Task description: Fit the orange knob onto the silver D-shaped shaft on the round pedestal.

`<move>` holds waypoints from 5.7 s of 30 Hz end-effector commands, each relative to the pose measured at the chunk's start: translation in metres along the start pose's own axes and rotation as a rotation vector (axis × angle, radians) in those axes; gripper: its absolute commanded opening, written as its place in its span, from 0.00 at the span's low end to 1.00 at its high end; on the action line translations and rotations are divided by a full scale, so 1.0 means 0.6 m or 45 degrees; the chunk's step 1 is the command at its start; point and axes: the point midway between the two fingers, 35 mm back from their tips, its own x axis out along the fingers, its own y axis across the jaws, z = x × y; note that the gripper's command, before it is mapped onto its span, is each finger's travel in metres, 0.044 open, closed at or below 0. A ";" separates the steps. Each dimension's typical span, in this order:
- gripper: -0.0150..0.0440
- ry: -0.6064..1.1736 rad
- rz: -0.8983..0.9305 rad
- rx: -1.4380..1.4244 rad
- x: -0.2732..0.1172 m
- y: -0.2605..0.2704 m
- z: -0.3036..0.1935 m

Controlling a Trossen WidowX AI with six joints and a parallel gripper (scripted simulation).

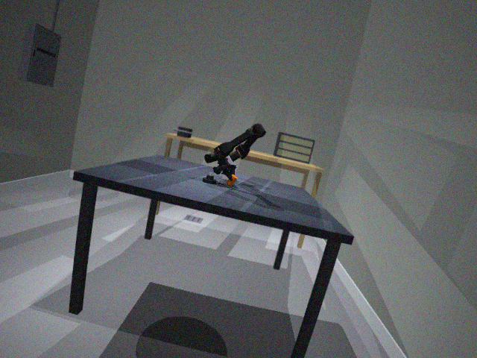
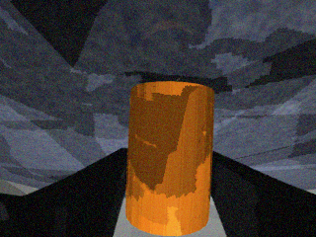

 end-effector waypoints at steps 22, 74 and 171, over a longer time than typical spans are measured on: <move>0.69 0.026 0.010 0.013 -0.004 0.003 0.005; 1.00 0.020 0.011 0.010 -0.101 0.005 -0.087; 1.00 0.223 -1.615 -3.984 -0.087 0.002 -0.067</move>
